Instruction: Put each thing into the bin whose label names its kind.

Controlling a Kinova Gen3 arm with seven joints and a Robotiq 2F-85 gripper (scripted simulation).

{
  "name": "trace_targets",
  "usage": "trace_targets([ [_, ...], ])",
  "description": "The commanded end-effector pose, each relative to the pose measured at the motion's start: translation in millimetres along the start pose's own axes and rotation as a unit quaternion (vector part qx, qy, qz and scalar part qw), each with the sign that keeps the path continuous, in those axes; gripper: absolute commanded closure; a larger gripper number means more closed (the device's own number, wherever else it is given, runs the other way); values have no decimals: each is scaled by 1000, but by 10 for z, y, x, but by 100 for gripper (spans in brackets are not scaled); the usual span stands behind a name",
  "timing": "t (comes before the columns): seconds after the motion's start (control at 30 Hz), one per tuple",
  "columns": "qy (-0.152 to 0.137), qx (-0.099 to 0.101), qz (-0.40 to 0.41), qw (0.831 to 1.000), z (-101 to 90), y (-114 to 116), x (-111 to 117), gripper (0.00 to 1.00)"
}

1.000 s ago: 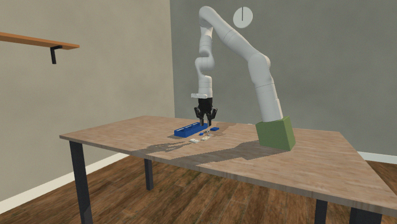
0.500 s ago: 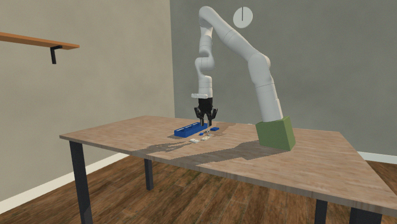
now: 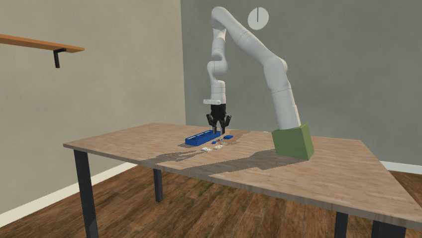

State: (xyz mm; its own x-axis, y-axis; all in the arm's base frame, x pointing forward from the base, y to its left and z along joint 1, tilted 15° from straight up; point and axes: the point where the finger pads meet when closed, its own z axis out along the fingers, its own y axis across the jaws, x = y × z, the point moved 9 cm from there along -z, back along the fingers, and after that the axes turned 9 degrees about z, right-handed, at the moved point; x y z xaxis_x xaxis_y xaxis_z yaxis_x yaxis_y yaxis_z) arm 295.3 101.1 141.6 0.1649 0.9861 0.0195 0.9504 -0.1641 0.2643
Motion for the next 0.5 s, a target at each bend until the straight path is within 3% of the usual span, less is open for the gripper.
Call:
trace_targets([
  [0.0, -2, -3, 3, 1000, 49, 41, 0, 59],
  [0.47, -1, -3, 1, 1000, 528, -13, 4, 59],
])
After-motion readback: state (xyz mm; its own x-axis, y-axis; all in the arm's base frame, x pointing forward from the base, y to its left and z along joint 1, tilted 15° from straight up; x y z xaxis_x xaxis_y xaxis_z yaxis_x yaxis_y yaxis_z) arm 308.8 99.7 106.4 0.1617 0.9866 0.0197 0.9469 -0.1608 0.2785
